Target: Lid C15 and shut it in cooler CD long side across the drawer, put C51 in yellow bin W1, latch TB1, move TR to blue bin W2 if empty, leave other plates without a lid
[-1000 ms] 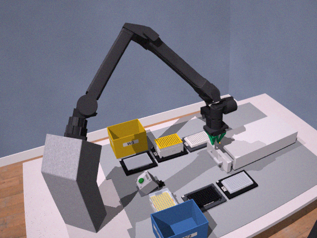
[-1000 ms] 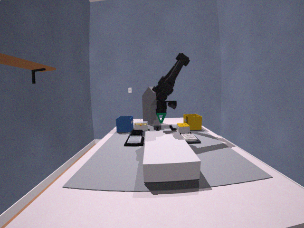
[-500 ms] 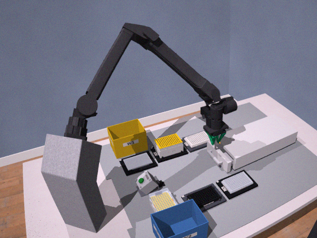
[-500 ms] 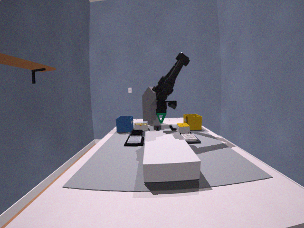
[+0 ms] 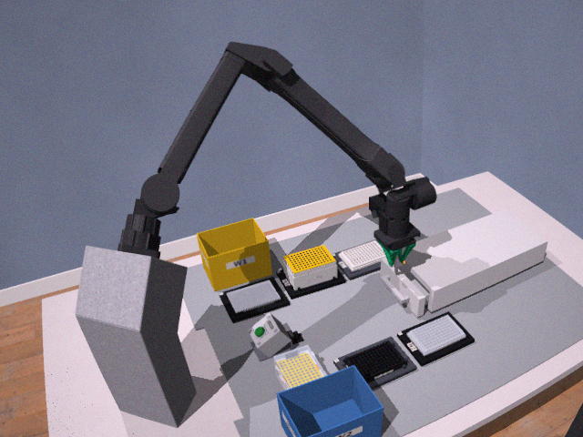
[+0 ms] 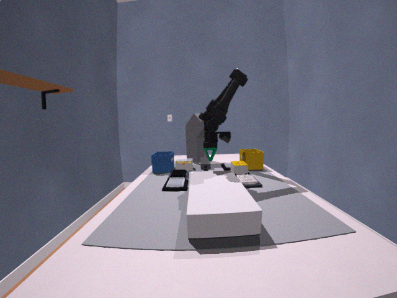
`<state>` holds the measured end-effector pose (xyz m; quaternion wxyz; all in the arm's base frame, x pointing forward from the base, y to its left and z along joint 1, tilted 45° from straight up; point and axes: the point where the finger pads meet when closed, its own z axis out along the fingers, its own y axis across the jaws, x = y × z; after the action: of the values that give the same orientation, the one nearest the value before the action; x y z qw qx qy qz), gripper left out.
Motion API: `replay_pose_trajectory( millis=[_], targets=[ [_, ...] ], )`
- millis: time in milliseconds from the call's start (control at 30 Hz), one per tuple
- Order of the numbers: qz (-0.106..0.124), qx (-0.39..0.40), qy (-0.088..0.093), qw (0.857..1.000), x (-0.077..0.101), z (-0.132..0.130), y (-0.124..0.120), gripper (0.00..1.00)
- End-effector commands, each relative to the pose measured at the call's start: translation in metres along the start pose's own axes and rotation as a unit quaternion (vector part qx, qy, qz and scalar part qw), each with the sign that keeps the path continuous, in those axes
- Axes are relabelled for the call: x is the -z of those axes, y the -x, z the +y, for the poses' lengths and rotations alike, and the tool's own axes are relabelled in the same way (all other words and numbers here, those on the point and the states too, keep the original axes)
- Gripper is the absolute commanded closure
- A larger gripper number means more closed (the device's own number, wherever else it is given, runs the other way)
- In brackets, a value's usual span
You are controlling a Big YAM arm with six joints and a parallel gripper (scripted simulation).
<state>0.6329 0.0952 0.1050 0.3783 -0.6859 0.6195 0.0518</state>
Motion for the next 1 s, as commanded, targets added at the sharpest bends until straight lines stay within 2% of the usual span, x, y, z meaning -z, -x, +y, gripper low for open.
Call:
replay_pose_trajectory(
  millis=[0,200,967],
  targets=[
    [-0.004,0.002,0.000,1.000,-0.012,-0.003,0.005,0.70],
    [-0.004,0.007,-0.007,1.000,-0.017,-0.012,0.008,0.70],
    [-0.004,0.006,-0.006,1.000,-0.043,-0.011,0.008,0.70]
  ],
)
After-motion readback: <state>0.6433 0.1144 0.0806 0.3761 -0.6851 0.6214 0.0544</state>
